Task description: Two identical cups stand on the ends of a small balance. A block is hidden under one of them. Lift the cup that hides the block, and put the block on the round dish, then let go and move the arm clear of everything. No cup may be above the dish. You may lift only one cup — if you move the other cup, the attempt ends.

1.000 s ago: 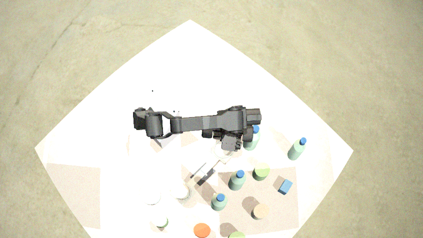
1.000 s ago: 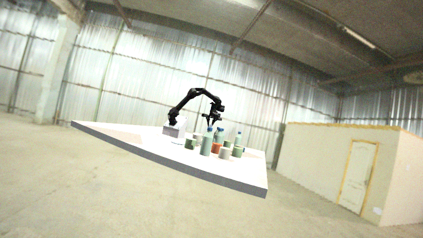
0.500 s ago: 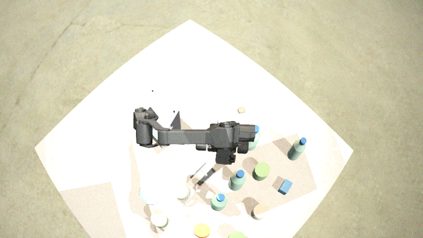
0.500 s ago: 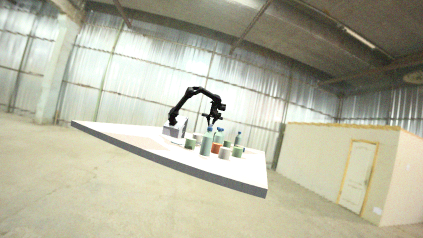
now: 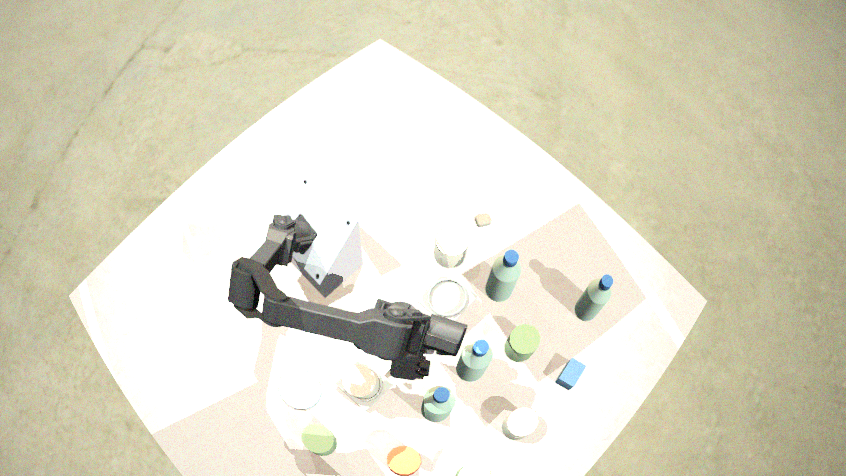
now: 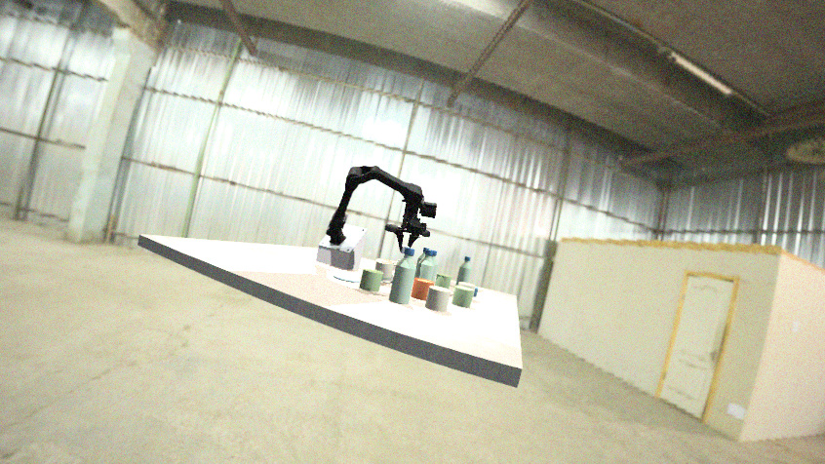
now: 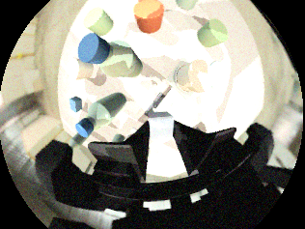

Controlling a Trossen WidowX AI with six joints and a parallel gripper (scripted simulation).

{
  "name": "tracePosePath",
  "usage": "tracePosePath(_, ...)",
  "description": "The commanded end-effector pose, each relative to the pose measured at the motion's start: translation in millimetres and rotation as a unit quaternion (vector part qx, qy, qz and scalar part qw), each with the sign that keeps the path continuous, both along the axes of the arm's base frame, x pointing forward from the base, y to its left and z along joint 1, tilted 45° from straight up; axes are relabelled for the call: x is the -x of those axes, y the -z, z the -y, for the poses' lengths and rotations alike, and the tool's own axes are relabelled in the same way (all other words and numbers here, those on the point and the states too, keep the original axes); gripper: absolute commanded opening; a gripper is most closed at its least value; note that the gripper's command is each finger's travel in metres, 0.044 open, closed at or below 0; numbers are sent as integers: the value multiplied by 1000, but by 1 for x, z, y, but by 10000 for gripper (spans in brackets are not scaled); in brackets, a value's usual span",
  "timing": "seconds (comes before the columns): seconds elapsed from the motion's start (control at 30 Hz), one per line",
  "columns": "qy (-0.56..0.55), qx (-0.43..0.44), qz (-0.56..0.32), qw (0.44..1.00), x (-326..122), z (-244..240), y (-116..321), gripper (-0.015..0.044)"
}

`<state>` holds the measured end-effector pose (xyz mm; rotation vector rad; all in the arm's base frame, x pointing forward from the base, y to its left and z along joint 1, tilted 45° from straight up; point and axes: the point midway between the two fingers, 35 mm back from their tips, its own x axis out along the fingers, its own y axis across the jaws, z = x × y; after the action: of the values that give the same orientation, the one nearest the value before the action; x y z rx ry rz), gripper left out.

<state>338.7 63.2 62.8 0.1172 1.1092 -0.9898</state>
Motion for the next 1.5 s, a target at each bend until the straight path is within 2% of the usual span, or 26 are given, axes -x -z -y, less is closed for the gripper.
tracePosePath(0.0,-8,-2,1,1000,1,22,-14,0)
tracePosePath(0.57,-27,6,0,1000,31,120,-63,0)
tracePosePath(1.1,7,57,15,998,92,209,-100,0)
tracePosePath(1.47,12,63,15,998,97,227,-93,0)
